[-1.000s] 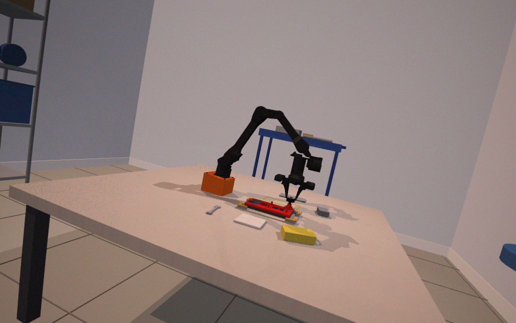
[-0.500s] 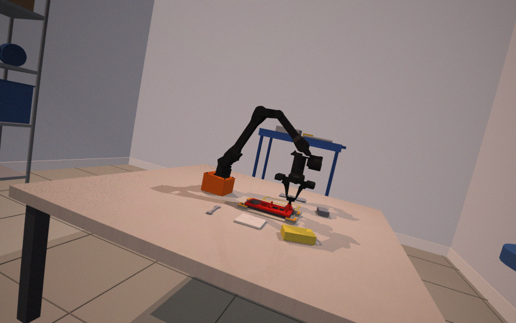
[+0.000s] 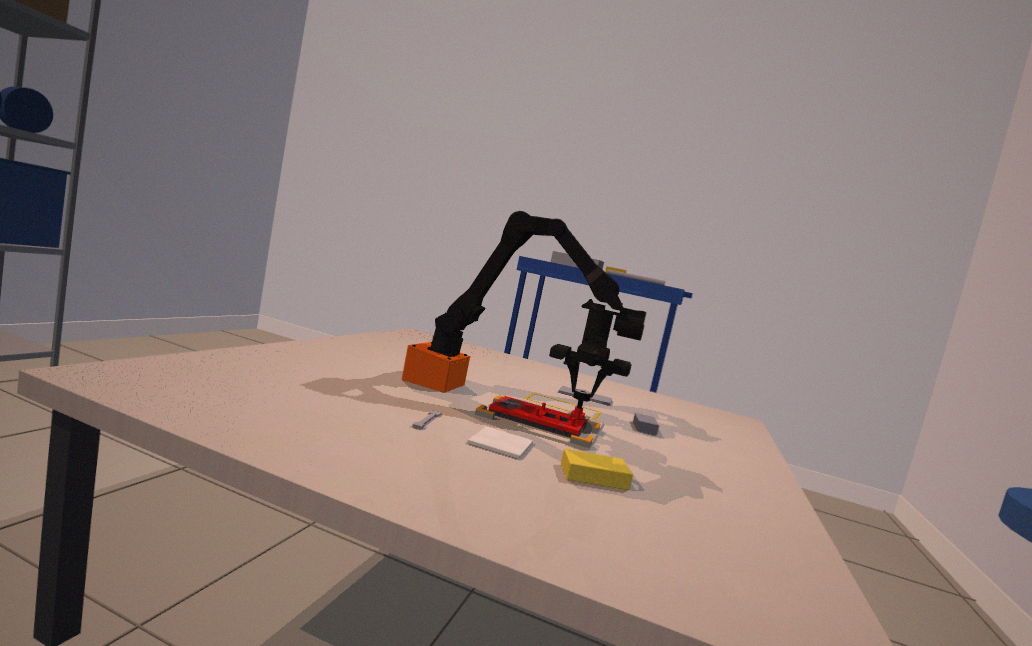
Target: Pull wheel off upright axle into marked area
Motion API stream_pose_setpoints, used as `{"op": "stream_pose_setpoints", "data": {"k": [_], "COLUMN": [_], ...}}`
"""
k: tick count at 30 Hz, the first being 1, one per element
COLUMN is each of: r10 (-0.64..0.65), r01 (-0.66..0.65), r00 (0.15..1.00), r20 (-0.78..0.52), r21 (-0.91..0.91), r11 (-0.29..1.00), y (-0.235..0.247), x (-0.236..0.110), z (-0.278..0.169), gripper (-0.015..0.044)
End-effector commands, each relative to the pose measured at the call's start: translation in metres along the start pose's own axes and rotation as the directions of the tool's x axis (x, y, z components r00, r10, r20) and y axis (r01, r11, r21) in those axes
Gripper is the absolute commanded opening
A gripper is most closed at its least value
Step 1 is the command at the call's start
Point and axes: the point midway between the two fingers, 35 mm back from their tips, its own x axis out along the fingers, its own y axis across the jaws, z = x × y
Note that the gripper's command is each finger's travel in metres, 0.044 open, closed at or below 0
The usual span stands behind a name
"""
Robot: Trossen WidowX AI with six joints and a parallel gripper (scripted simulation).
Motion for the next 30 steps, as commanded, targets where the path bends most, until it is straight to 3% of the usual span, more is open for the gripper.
{"op": "stream_pose_setpoints", "data": {"k": [1, 30], "r10": [-0.001, 0.001], "r01": [0.001, -0.001], "r00": [1.000, 1.000], "r20": [0.004, 0.005], "r21": [0.004, 0.006], "r11": [1.000, 1.000], "y": [-0.0004, -0.0005], "x": [-0.0019, -0.0115], "z": [0.0004, 0.0003], "gripper": [0.0000, 0.0000]}}
